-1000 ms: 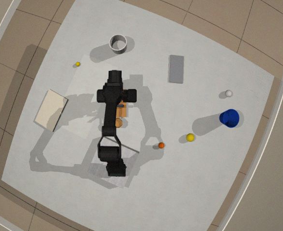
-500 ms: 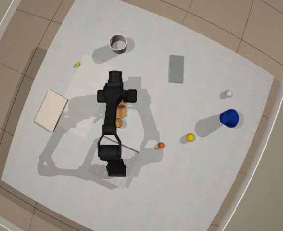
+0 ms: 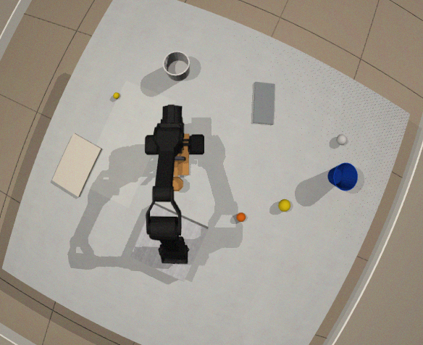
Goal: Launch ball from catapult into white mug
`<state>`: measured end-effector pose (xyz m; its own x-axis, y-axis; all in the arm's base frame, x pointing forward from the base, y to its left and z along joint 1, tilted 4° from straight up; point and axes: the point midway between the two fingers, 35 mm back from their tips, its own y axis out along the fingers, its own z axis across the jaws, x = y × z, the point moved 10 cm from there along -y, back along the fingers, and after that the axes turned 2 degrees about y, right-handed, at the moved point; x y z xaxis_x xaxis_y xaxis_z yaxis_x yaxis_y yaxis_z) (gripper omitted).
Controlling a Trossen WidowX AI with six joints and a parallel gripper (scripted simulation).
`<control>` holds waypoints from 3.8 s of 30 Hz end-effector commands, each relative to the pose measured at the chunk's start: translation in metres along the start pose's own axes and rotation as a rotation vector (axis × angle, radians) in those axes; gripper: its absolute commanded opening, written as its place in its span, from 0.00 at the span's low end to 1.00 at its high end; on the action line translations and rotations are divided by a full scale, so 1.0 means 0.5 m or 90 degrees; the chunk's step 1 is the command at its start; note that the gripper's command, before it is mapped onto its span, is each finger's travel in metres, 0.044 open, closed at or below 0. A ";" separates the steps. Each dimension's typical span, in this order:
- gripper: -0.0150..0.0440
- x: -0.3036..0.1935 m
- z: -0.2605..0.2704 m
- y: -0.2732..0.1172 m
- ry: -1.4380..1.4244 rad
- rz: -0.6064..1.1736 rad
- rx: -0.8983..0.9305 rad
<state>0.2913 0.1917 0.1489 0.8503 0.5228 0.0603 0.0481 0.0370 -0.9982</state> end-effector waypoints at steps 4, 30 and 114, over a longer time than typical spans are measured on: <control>1.00 -0.003 0.000 -0.180 0.000 -0.024 0.001; 1.00 -0.002 -0.002 -0.066 0.001 -0.024 0.000; 0.25 0.004 0.000 -0.004 0.001 -0.025 0.000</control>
<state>0.2927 0.1925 0.1554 0.8479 0.5205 0.1008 0.0816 0.0598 -0.9949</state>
